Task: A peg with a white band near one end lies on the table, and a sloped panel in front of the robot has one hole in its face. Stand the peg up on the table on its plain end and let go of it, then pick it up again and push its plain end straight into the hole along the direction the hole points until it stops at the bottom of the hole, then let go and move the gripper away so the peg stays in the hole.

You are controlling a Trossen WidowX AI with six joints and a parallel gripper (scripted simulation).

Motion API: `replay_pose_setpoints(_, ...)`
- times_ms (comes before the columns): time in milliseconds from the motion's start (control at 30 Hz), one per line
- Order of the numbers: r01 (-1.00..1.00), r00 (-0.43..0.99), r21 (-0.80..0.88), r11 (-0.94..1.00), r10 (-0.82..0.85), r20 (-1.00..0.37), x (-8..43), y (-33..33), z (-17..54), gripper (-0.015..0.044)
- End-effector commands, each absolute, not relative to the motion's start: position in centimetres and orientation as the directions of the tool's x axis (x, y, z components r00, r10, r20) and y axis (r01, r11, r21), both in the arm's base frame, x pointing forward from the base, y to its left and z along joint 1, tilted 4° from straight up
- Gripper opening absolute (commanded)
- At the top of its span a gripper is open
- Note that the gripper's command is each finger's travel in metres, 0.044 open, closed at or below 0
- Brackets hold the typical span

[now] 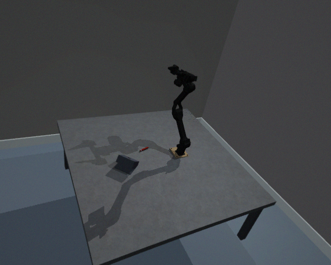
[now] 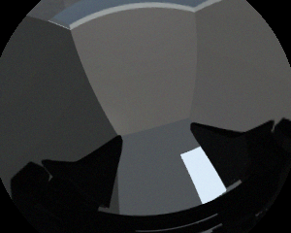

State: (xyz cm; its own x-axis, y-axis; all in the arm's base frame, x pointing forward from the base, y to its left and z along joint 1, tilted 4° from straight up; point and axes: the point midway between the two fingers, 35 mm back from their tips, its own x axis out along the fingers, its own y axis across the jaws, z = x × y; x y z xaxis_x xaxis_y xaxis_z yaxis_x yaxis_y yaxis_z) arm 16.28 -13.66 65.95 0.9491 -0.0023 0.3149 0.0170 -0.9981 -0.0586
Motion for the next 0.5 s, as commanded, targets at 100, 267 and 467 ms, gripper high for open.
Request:
replay_pose_setpoints(100, -0.122, 0.923, 0.167, -0.978, -0.050, 0.381, 14.4, -10.7, 67.6, 0.0440)
replay_pose_setpoints(267, -0.216, 0.905, 0.295, -0.931, -0.077, 0.420, 13.5, -8.9, 68.4, 0.0440)
replay_pose_setpoints(467, -0.329, 0.877, 0.425, -0.843, -0.106, 0.469, 12.8, -6.5, 69.2, 0.0440)
